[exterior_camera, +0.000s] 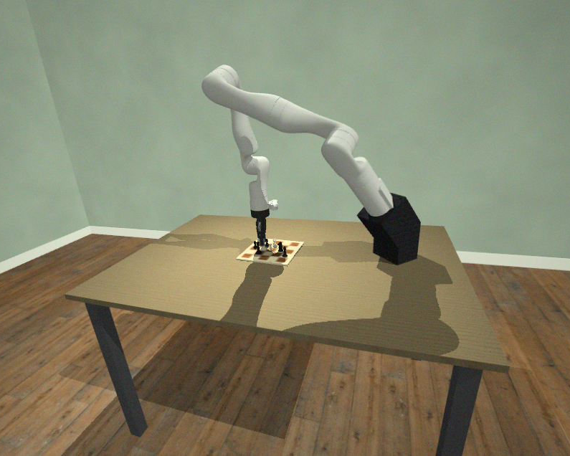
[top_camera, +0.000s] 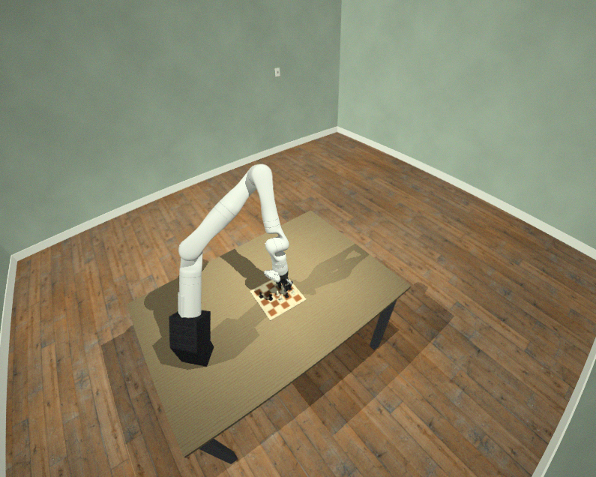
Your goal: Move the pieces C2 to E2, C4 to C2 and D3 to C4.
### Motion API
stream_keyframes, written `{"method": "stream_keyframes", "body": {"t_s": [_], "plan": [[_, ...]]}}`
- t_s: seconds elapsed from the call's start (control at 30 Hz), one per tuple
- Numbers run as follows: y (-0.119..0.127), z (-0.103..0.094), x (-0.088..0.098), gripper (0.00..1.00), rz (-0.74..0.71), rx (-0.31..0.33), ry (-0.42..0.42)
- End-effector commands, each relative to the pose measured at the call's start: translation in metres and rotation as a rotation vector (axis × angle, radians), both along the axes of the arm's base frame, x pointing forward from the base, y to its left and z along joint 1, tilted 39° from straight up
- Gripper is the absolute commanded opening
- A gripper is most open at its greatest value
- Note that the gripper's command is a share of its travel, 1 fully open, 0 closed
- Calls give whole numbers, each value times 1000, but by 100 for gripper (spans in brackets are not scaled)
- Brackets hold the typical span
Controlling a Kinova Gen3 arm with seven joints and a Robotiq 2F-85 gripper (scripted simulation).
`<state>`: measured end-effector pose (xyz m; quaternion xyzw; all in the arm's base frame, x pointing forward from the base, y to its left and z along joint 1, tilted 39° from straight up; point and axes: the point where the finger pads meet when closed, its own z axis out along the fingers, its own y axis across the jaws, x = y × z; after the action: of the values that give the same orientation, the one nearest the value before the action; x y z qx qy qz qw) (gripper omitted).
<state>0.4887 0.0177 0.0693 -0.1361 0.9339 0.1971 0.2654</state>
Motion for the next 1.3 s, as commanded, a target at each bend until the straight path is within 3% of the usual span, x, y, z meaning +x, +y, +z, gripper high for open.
{"method": "stream_keyframes", "body": {"t_s": [0.0,1.17,1.2,1.27], "plan": [[0,-1,0,41,0,1,2],[0,-1,0,41,0,1,2],[0,-1,0,0,0,1,2],[0,-1,0,0,0,1,2]]}}
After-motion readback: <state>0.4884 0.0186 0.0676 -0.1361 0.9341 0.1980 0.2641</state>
